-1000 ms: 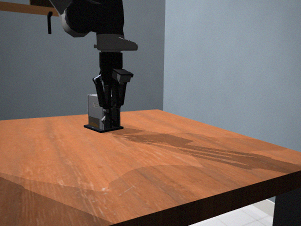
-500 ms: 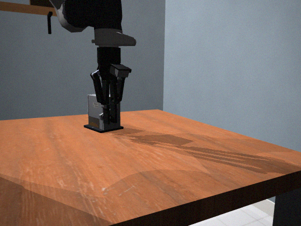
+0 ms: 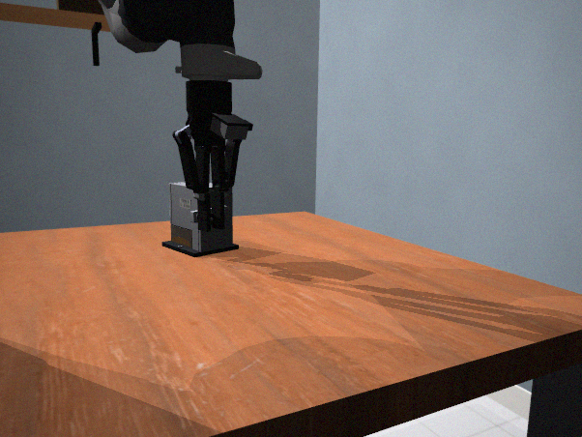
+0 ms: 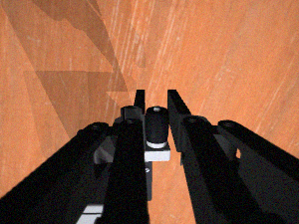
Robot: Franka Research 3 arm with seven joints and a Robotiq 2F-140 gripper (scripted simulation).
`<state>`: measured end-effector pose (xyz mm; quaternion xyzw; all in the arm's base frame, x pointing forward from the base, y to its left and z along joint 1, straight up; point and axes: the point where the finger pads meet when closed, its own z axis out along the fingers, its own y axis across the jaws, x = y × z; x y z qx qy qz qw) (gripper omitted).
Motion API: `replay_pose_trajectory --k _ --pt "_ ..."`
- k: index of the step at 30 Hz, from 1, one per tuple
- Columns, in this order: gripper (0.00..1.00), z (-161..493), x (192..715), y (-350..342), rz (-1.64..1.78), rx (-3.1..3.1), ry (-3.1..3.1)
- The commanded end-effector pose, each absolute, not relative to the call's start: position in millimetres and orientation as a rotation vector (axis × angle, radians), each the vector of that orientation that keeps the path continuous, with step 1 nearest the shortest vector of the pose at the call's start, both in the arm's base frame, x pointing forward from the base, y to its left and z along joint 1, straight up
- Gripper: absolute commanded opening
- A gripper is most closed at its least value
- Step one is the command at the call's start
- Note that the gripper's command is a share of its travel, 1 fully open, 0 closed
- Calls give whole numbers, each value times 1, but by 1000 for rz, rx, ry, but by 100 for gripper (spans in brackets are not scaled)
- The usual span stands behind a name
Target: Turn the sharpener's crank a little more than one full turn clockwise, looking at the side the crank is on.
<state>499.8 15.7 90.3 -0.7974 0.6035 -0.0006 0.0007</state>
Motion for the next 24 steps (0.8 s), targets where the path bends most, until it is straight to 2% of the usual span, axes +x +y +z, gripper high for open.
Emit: replay_pose_trajectory --k 1,24 --pt "10 98 500 16 0 -2496 1908" --pt "10 124 510 18 0 -2496 1908"
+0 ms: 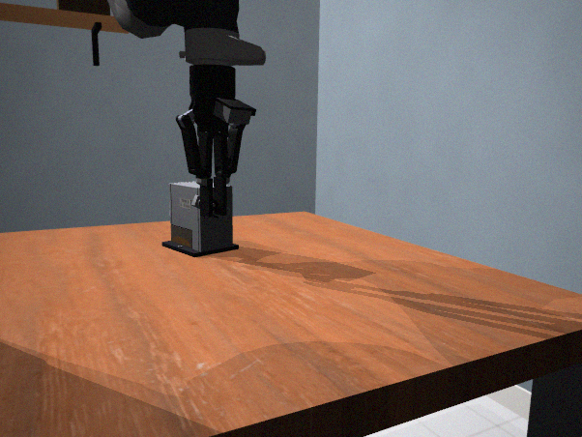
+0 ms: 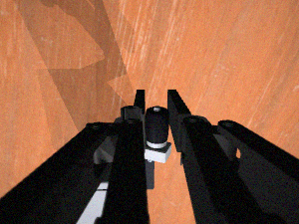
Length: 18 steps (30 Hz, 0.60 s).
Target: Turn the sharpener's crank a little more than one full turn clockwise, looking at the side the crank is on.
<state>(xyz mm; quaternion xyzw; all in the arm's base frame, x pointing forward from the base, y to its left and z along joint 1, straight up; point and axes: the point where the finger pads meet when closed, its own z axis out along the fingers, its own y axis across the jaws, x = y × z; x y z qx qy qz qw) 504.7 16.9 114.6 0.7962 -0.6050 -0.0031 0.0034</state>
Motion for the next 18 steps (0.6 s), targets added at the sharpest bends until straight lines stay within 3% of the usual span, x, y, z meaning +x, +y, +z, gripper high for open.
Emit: replay_pose_trajectory --k 1,18 --pt "10 124 510 18 0 2496 -1908" --pt "10 137 525 22 0 2496 -1908"
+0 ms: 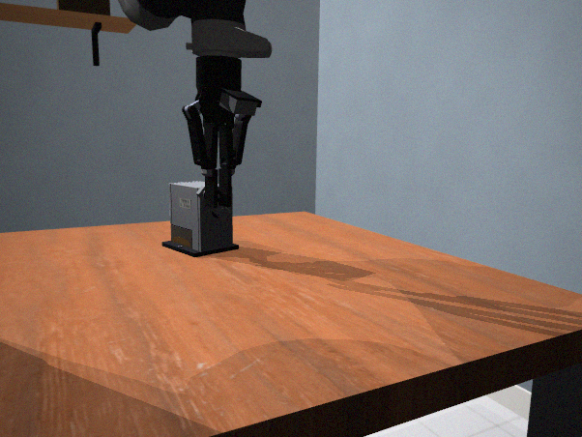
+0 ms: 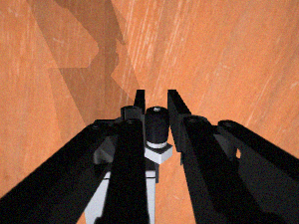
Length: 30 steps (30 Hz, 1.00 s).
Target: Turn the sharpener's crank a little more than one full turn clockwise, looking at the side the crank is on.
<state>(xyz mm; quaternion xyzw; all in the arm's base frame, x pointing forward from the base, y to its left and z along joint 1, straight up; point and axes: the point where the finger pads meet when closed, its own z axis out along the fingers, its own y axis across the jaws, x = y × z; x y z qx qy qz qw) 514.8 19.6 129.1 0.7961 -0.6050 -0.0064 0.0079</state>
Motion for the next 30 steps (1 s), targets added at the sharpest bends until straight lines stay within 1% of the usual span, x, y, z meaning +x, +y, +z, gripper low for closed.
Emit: replay_pose_trajectory --k 1,30 --pt "10 137 525 22 0 2496 -1908" --pt "10 144 558 31 0 2496 -1908"
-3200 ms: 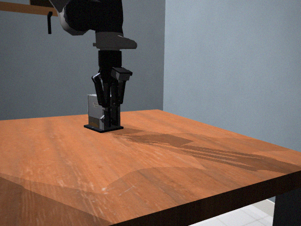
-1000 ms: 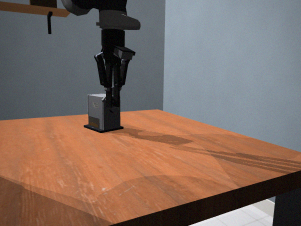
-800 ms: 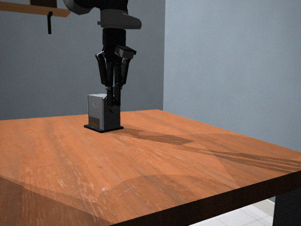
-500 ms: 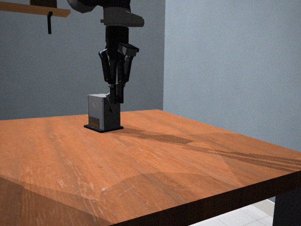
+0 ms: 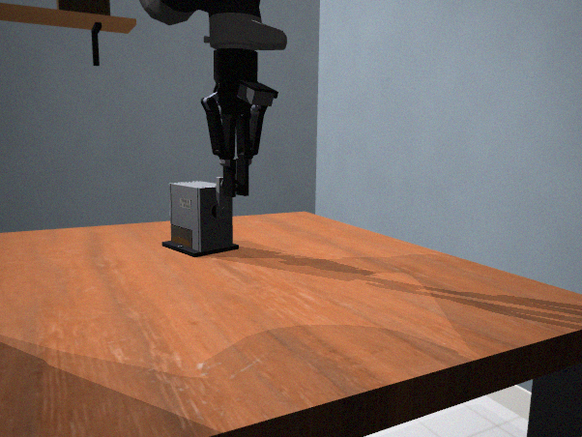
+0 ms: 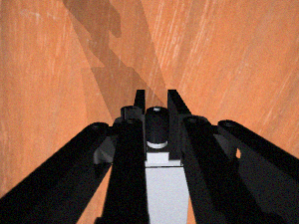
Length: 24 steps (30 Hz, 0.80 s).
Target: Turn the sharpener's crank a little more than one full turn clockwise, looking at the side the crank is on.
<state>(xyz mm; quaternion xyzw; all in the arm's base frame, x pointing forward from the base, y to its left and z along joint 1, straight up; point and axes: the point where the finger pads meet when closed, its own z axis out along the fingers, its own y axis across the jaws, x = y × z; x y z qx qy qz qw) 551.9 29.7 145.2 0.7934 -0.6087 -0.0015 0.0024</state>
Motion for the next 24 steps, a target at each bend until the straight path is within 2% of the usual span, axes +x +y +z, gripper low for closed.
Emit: replay_pose_trajectory --k 1,24 --pt "10 144 559 32 0 2496 -1908" --pt "10 135 581 38 0 2496 -1908"
